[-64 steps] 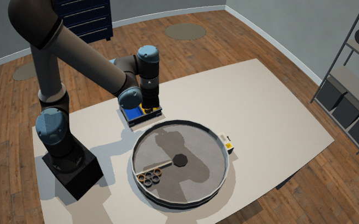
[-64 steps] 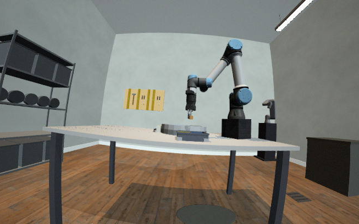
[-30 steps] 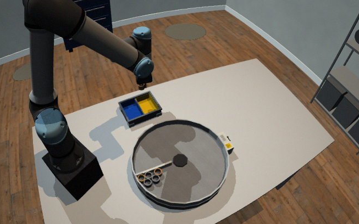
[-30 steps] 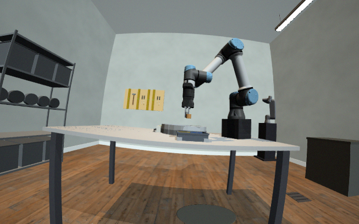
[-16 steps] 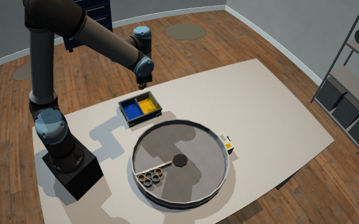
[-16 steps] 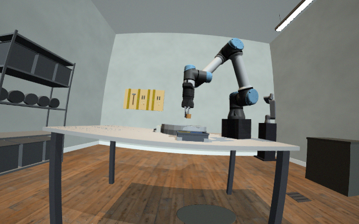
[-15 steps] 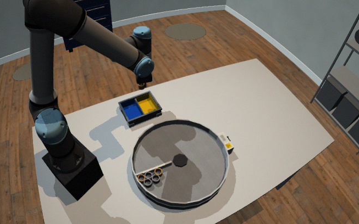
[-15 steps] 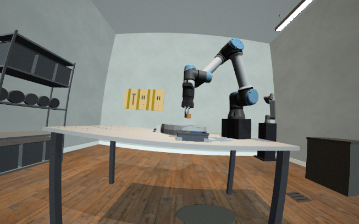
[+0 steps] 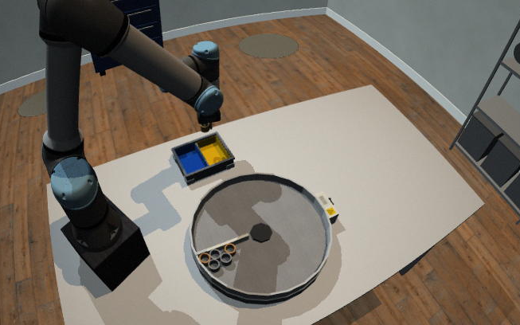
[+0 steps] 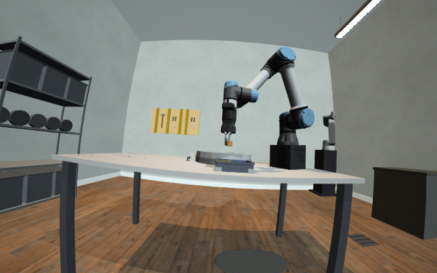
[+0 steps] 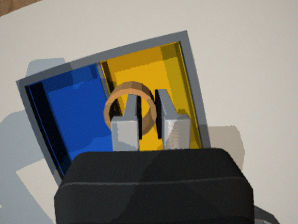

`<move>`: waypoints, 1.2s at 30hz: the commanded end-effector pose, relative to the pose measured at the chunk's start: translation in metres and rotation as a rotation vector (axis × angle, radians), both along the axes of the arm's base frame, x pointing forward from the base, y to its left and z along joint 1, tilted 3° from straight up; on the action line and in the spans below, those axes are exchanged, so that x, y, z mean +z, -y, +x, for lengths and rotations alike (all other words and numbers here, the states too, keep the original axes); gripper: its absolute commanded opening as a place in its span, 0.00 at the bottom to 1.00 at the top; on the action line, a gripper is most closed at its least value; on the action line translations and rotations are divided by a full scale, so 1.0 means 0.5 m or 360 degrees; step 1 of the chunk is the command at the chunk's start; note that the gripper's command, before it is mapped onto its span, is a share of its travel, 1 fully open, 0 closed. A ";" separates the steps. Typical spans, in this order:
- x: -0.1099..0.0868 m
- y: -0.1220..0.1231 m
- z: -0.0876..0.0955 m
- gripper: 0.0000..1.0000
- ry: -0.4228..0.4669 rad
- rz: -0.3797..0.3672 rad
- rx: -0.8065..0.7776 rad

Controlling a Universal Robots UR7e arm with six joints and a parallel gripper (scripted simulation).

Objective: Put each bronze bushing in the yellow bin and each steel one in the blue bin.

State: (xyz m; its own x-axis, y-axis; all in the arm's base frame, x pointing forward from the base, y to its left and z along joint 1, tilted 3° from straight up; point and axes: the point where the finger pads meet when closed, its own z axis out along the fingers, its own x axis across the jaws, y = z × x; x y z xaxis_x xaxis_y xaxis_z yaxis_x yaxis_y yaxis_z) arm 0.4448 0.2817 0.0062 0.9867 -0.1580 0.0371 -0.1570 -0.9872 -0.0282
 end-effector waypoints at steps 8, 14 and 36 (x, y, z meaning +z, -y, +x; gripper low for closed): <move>-0.081 -0.002 0.005 0.00 0.0003 0.0001 0.0000; -0.102 -0.003 0.006 0.00 0.0003 0.0001 0.0000; -0.144 -0.004 0.007 0.00 0.0003 0.0001 0.0000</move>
State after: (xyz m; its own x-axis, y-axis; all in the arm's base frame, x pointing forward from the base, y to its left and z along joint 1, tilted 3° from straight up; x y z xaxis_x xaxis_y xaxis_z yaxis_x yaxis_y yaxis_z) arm 0.4478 0.2834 -0.0637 0.9867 -0.1580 0.0371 -0.1570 -0.9872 -0.0282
